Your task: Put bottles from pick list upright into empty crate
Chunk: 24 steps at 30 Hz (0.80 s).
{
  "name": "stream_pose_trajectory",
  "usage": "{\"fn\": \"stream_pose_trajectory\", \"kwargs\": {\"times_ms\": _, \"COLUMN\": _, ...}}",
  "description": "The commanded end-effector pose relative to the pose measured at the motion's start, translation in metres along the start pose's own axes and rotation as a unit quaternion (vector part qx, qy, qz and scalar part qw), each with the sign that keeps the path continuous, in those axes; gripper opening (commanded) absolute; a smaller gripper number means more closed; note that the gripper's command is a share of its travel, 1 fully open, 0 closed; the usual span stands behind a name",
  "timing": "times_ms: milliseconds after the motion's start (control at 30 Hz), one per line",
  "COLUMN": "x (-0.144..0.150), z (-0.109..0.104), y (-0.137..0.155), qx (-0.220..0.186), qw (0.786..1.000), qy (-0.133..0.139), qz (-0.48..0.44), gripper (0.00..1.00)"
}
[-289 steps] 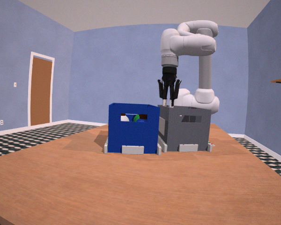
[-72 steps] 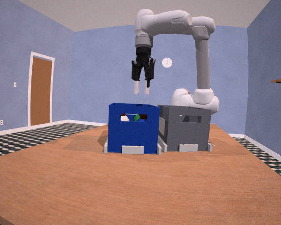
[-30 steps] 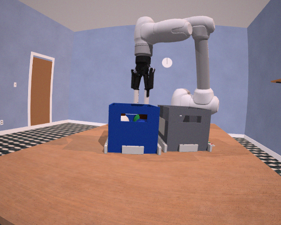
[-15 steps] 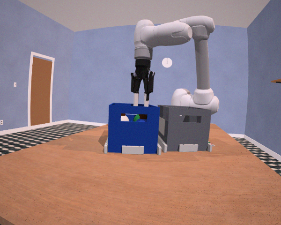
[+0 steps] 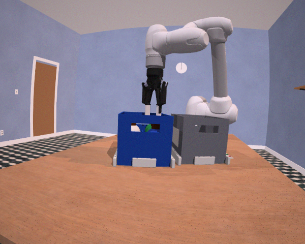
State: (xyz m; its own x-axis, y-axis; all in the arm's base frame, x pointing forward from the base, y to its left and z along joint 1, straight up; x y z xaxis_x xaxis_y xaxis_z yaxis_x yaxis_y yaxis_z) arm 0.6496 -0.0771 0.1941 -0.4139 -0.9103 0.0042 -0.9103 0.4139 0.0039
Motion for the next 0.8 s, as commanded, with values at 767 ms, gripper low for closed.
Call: {"fn": "stream_pose_trajectory", "kwargs": {"times_ms": 767, "x": 0.0, "z": 0.003, "y": 0.0, "qx": 0.0, "qw": 1.0, "qy": 0.0, "qz": 0.0, "gripper": 0.0}}
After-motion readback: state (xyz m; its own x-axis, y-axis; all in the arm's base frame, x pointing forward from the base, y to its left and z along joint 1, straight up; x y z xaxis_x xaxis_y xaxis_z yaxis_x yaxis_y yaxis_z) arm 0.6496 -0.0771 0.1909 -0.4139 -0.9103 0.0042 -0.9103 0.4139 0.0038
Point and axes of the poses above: the point where the finger pads meet when closed, its own z axis out along the fingers, its own x axis across the jaws, y = z × x, the point moved 5 cm from there along -z, back along the fingers, and after that the axes turned 8 degrees about z, right-handed, at the moved point
